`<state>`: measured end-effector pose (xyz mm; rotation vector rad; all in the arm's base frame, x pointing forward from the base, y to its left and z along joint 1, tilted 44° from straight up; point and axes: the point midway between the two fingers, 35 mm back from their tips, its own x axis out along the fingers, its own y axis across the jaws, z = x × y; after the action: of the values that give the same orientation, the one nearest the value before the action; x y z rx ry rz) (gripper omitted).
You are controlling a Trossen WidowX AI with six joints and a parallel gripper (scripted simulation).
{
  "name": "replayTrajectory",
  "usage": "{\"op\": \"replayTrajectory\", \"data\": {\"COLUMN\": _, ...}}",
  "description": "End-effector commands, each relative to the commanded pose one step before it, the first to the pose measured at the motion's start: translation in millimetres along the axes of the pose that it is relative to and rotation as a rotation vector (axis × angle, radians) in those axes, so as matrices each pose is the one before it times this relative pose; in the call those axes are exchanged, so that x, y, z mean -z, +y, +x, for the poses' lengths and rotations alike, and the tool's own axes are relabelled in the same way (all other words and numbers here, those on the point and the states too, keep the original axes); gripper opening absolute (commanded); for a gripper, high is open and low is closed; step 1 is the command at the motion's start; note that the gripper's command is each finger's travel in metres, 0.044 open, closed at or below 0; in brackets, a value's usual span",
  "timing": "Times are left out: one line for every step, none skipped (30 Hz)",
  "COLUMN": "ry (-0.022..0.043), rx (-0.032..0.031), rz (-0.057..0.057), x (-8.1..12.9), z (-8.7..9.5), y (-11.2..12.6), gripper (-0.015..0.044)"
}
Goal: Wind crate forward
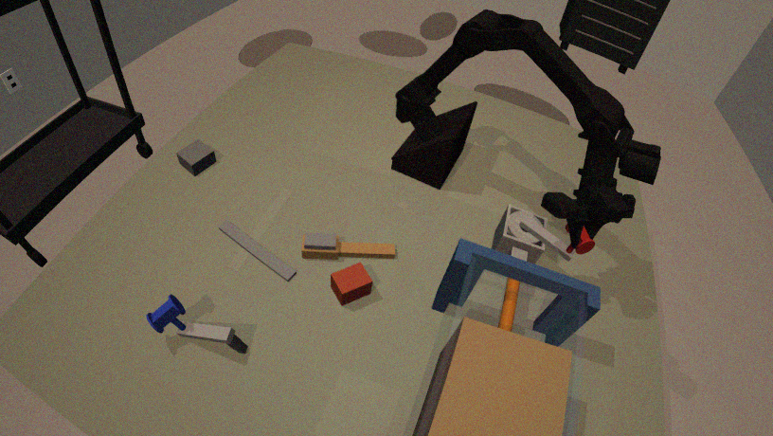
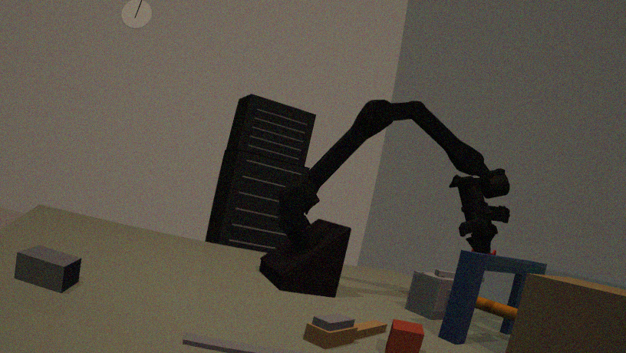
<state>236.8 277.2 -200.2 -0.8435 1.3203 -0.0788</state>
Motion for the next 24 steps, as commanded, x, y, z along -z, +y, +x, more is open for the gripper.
{"op": "replayTrajectory", "data": {"ry": 0.0233, "rx": -0.02615, "rz": -0.0215, "x": 14.17, "z": -5.48, "y": 13.55, "gripper": 0.0}}
{"op": "replayTrajectory", "data": {"ry": 0.0, "rx": 0.0, "rz": 0.0, "x": 0.0, "z": 0.0, "y": 0.0, "gripper": 0.0}}
{"op": "replayTrajectory", "data": {"ry": 0.00005, "rx": -0.00008, "rz": 0.0, "x": 0.76, "z": -0.36, "y": 0.63, "gripper": 0.0}}
{"op": "replayTrajectory", "data": {"ry": 0.00005, "rx": -0.00008, "rz": 0.0, "x": 0.77, "z": -0.35, "y": 0.62, "gripper": 0.0}}
{"op": "replayTrajectory", "data": {"ry": 0.0001, "rx": -0.00016, "rz": -0.0001, "x": 1.55, "z": -0.72, "y": 1.22, "gripper": 0.0}}
{"op": "replayTrajectory", "data": {"ry": 0.0, "rx": 0.0, "rz": 0.0, "x": 0.0, "z": 0.0, "y": 0.0, "gripper": 0.0}}
{"op": "replayTrajectory", "data": {"ry": 0.00005, "rx": -0.00008, "rz": 0.0, "x": 0.79, "z": -0.37, "y": 0.59, "gripper": 0.0}}
{"op": "replayTrajectory", "data": {"ry": 0.00005, "rx": -0.00007, "rz": 0.0, "x": 0.79, "z": -0.36, "y": 0.59, "gripper": 0.0}}
{"op": "replayTrajectory", "data": {"ry": 0.0001, "rx": -0.00015, "rz": -0.0001, "x": 1.6, "z": -0.74, "y": 1.15, "gripper": 0.0}}
{"op": "replayTrajectory", "data": {"ry": 0.0, "rx": 0.0, "rz": 0.0, "x": 0.0, "z": 0.0, "y": 0.0, "gripper": 0.0}}
{"op": "replayTrajectory", "data": {"ry": 0.00005, "rx": -0.00008, "rz": 0.0, "x": 0.81, "z": -0.37, "y": 0.56, "gripper": 0.0}}
{"op": "replayTrajectory", "data": {"ry": 0.00005, "rx": -0.00007, "rz": 0.0, "x": 0.81, "z": -0.37, "y": 0.56, "gripper": 0.0}}
{"op": "replayTrajectory", "data": {"ry": 0.00011, "rx": -0.00015, "rz": -0.0001, "x": 1.64, "z": -0.75, "y": 1.08, "gripper": 0.0}}
{"op": "replayTrajectory", "data": {"ry": 0.0, "rx": 0.0, "rz": 0.0, "x": 0.0, "z": 0.0, "y": 0.0, "gripper": 0.0}}
{"op": "replayTrajectory", "data": {"ry": 0.00005, "rx": -0.00007, "rz": 0.0, "x": 0.83, "z": -0.38, "y": 0.52, "gripper": 0.0}}
{"op": "replayTrajectory", "data": {"ry": 0.00006, "rx": -0.00007, "rz": 0.0, "x": 0.83, "z": -0.38, "y": 0.52, "gripper": 0.0}}
{"op": "replayTrajectory", "data": {"ry": 0.00011, "rx": -0.00014, "rz": -0.0001, "x": 1.67, "z": -0.77, "y": 1.01, "gripper": 0.0}}
{"op": "replayTrajectory", "data": {"ry": 0.0, "rx": 0.0, "rz": 0.0, "x": 0.0, "z": 0.0, "y": 0.0, "gripper": 0.0}}
{"op": "replayTrajectory", "data": {"ry": 0.00006, "rx": -0.00007, "rz": 0.0, "x": 0.84, "z": -0.39, "y": 0.49, "gripper": 0.0}}
{"op": "replayTrajectory", "data": {"ry": 0.00006, "rx": -0.00007, "rz": 0.0, "x": 0.85, "z": -0.39, "y": 0.48, "gripper": 0.0}}
{"op": "replayTrajectory", "data": {"ry": 0.00012, "rx": -0.00013, "rz": -0.0001, "x": 1.71, "z": -0.78, "y": 0.93, "gripper": 0.0}}
{"op": "replayTrajectory", "data": {"ry": 0.0, "rx": 0.0, "rz": 0.0, "x": 0.0, "z": 0.0, "y": 0.0, "gripper": 0.0}}
{"op": "replayTrajectory", "data": {"ry": 0.00006, "rx": -0.00007, "rz": 0.0, "x": 0.86, "z": -0.39, "y": 0.45, "gripper": 0.0}}
{"op": "replayTrajectory", "data": {"ry": 0.00006, "rx": -0.00006, "rz": 0.0, "x": 0.86, "z": -0.39, "y": 0.44, "gripper": 0.0}}
